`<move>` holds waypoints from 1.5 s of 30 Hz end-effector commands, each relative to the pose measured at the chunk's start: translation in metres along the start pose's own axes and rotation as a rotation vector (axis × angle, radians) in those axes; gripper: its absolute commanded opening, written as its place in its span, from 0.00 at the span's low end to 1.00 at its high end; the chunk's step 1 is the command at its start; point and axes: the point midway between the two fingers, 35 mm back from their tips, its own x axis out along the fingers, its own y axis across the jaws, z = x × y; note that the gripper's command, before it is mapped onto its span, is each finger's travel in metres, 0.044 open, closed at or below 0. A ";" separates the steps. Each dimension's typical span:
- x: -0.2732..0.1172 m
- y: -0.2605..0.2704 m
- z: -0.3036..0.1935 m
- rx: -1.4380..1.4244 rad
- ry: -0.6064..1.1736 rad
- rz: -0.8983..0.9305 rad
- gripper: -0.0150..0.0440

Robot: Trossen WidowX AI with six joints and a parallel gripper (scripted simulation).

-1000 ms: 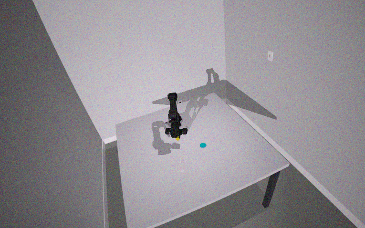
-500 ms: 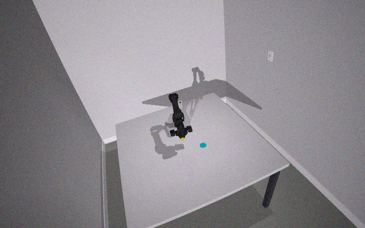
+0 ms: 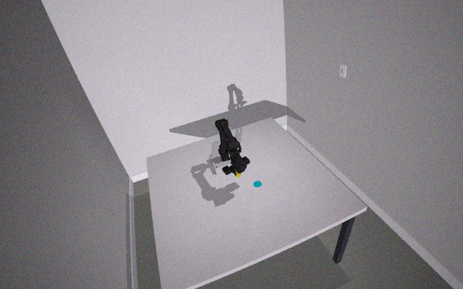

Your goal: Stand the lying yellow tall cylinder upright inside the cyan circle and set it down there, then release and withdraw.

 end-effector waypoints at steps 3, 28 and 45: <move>-0.003 0.016 0.010 -0.139 -0.006 0.001 0.43; -0.006 0.085 0.037 -0.708 -0.012 0.004 0.43; -0.008 0.121 0.045 -0.988 -0.016 0.004 0.43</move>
